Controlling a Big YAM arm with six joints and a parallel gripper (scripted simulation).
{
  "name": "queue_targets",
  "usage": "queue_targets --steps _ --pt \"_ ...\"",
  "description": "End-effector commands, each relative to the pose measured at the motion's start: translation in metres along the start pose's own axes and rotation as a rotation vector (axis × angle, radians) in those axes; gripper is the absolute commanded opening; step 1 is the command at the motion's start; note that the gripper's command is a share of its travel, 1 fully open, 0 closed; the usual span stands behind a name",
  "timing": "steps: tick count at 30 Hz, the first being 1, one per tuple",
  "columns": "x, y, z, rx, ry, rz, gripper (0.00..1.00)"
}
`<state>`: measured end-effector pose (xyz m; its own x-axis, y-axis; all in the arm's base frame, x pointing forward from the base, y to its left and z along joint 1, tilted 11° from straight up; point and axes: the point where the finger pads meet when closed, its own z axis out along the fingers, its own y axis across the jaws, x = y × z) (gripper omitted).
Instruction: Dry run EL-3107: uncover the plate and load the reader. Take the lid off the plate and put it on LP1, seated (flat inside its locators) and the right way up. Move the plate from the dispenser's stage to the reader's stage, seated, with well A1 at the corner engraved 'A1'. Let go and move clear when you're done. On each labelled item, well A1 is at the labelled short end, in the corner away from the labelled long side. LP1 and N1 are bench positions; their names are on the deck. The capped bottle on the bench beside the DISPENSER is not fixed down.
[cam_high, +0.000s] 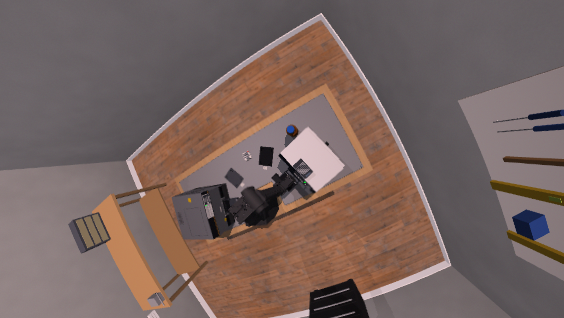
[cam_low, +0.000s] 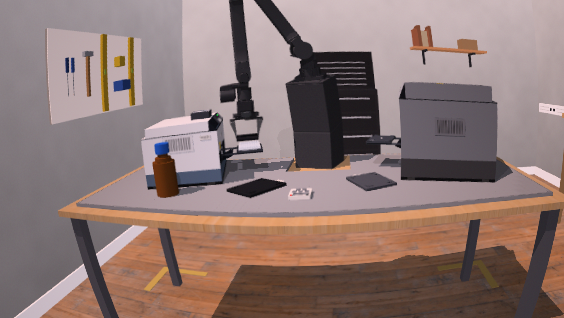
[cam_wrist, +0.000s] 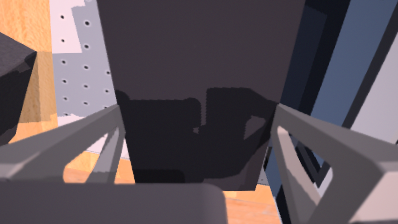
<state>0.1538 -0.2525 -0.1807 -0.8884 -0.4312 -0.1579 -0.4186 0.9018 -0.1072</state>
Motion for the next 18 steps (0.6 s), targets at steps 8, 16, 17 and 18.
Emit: queue_targets --steps 8,16,17,18 --pt "0.004 0.004 -0.005 -0.007 0.0 0.001 0.85" --pt "-0.018 -0.003 -0.001 -0.018 0.013 0.035 0.85" --pt "-0.023 -0.003 -0.002 -0.018 0.009 0.034 0.85" --pt "-0.026 -0.004 -0.002 -0.018 0.01 0.035 0.85"
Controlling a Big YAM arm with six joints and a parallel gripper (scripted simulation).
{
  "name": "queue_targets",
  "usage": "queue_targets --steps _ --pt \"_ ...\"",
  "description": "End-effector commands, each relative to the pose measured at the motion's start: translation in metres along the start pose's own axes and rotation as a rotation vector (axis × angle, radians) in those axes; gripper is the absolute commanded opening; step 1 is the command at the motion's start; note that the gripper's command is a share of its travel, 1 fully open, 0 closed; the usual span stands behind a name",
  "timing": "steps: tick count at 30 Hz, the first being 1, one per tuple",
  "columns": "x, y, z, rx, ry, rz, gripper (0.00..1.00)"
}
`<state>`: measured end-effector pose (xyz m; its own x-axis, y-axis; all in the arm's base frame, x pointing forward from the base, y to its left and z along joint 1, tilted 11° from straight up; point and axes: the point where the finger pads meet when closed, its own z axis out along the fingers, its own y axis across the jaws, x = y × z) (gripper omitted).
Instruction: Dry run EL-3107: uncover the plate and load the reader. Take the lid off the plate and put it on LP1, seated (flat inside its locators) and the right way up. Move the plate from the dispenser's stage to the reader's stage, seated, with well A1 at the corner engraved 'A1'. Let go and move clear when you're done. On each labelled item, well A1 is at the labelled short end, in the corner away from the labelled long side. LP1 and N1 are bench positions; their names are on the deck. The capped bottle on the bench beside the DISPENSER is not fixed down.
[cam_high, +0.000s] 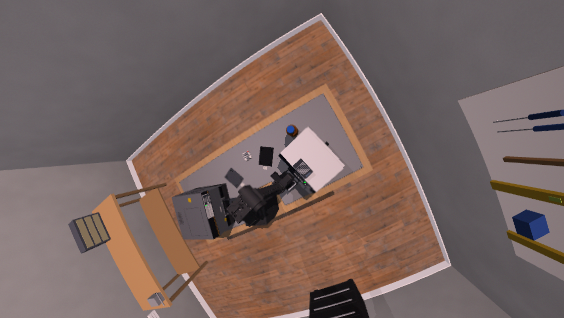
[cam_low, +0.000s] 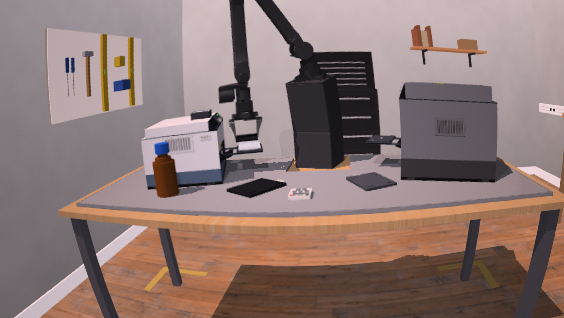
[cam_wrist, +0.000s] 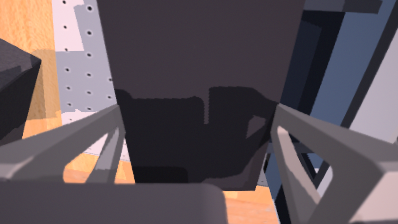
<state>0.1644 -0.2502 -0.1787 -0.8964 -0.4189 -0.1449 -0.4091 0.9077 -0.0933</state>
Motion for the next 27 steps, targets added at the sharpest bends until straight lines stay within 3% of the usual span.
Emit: queue_targets --steps 1,8,18,27 --pt "-0.018 -0.002 -0.002 0.001 0.007 0.039 0.85" --pt "-0.027 -0.009 0.002 0.019 0.014 0.071 0.85" --pt "-0.057 0.005 0.01 -0.026 0.019 0.076 0.85" --pt "-0.08 -0.007 0.008 0.016 0.005 0.065 0.85"
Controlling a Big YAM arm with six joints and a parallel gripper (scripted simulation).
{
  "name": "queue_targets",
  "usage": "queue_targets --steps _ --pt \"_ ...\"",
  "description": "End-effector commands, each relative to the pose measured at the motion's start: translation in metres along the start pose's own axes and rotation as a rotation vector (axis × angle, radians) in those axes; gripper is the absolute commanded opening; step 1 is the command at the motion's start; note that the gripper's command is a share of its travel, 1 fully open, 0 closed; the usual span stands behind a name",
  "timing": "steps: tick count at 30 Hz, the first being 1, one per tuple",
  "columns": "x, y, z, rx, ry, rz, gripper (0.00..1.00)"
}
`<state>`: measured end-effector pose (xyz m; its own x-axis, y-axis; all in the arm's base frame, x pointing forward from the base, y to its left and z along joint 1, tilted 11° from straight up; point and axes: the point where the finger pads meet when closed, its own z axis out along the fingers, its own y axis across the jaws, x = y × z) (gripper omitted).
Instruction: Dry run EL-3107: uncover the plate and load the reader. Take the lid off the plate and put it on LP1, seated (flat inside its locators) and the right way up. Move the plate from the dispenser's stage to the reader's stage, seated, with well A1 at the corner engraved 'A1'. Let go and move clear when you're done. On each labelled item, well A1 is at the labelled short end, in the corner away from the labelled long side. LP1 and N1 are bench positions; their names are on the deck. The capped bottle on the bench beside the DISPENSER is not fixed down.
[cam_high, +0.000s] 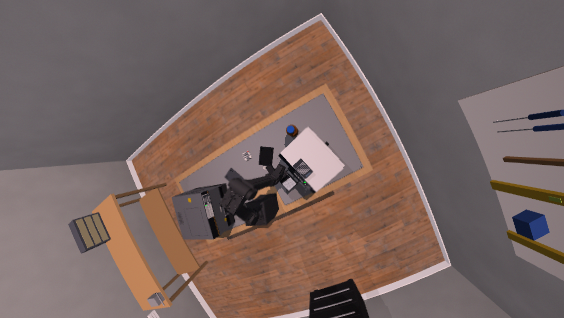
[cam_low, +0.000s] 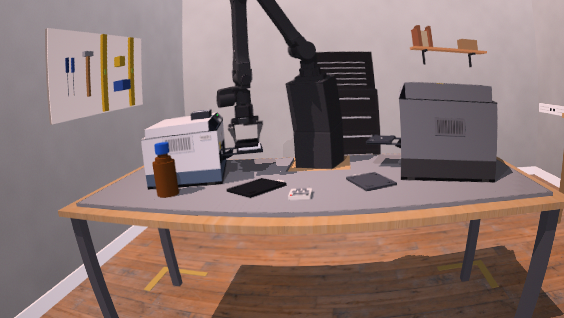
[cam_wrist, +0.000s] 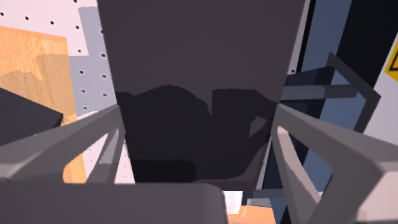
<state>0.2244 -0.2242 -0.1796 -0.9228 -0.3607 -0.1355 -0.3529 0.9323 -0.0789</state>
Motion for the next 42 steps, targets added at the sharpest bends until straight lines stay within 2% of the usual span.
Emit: queue_targets --steps 1,6,11,14,21,30,38,42 --pt "-0.02 -0.006 -0.003 0.028 -0.009 0.0 0.85" --pt "-0.035 -0.008 -0.004 0.038 -0.018 0.016 0.85" --pt "-0.041 0.006 0.002 0.003 -0.004 0.024 0.85" --pt "-0.04 0.007 0.003 -0.001 0.0 0.022 0.85" --pt "-0.062 0.014 0.008 -0.015 0.008 -0.019 0.85" --pt "-0.074 0.023 0.01 -0.013 0.01 -0.014 0.85" --pt "-0.1 0.029 0.011 0.0 -0.001 -0.021 0.85" --pt "-0.103 0.037 0.013 -0.015 0.014 -0.037 0.85"
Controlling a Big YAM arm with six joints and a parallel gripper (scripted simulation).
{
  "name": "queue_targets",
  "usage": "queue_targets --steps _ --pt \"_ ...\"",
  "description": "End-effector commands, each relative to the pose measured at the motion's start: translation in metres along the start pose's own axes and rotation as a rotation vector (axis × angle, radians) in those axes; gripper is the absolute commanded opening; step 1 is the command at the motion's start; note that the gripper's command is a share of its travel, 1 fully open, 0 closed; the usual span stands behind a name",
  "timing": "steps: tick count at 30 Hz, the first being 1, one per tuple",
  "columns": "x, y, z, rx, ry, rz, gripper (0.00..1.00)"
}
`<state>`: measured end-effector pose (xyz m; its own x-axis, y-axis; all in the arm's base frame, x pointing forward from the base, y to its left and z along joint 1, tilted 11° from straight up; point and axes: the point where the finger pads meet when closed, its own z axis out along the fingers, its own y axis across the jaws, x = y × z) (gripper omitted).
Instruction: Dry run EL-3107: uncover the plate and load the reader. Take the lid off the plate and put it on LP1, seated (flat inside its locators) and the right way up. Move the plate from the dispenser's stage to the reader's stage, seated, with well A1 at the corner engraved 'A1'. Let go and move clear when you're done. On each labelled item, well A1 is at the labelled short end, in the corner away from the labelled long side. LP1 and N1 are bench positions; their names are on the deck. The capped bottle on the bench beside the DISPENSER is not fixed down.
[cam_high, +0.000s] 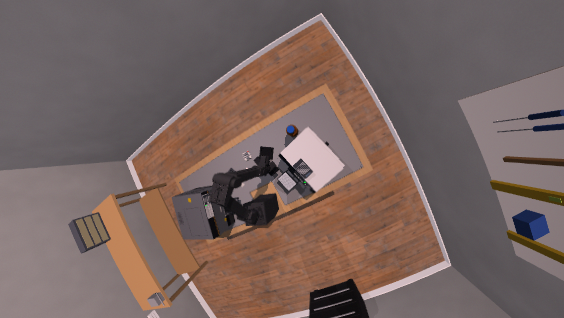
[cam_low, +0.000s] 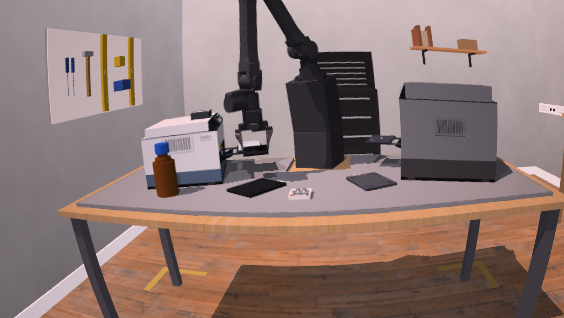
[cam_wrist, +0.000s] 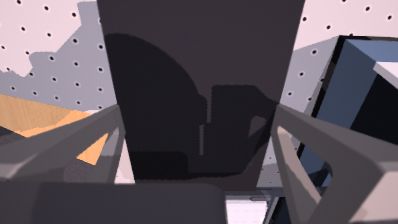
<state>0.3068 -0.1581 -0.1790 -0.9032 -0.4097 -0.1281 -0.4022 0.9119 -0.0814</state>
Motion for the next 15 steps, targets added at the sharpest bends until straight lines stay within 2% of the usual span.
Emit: queue_targets --steps 1,6,12,15 --pt "-0.004 0.005 0.003 -0.013 0.013 0.024 0.85" --pt "-0.009 0.009 0.002 -0.01 0.011 0.026 0.85" --pt "-0.034 0.014 0.001 0.008 -0.008 0.019 0.85" --pt "-0.036 0.021 0.004 -0.008 0.007 0.0 0.85"
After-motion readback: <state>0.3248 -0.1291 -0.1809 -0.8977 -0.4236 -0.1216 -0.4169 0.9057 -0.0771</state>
